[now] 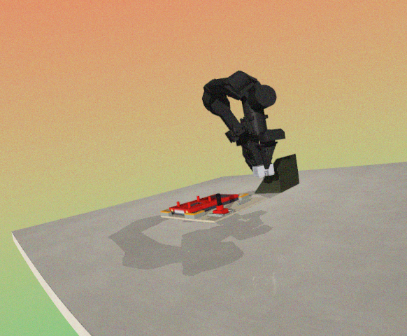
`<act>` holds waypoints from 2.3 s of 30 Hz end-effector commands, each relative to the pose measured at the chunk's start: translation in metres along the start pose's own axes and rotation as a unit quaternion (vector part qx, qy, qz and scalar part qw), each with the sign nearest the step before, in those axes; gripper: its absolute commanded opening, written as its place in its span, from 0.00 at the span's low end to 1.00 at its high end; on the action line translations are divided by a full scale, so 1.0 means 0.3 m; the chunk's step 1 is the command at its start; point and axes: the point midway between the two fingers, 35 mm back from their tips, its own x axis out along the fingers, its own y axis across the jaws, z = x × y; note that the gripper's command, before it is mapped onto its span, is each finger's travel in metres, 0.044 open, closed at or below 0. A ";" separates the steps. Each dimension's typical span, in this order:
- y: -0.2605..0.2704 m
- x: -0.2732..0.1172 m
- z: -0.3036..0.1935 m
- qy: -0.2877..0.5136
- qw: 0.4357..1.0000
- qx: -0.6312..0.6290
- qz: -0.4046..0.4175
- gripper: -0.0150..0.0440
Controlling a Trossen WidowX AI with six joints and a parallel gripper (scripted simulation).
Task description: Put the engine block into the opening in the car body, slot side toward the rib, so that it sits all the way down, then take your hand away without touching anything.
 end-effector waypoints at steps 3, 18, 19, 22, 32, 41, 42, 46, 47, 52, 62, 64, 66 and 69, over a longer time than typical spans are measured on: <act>-0.002 -0.067 -0.002 0.000 1.000 0.006 0.000 0.25; -0.033 -0.110 0.058 0.001 1.000 -0.009 0.003 0.25; -0.037 -0.108 0.067 0.002 1.000 -0.012 0.004 0.25; -0.049 -0.100 0.094 0.002 1.000 -0.021 0.006 0.25; -0.093 -0.072 0.182 0.003 0.999 -0.049 0.013 0.25; -0.141 -0.045 0.260 0.000 0.998 -0.067 0.020 0.25; -0.146 -0.042 0.268 0.000 0.997 -0.069 0.021 0.25; -0.168 -0.029 0.300 -0.001 0.997 -0.078 0.022 0.25; -0.173 -0.025 0.308 -0.002 0.997 -0.080 0.023 0.25; -0.204 -0.008 0.346 -0.003 0.995 -0.092 0.023 0.25; -0.275 0.029 0.417 -0.005 0.992 -0.122 0.018 0.25; -0.289 0.036 0.430 -0.005 0.992 -0.128 0.017 0.25; -0.304 0.044 0.443 -0.005 0.991 -0.133 0.015 0.25; -0.327 0.055 0.461 -0.005 0.990 -0.142 0.013 0.25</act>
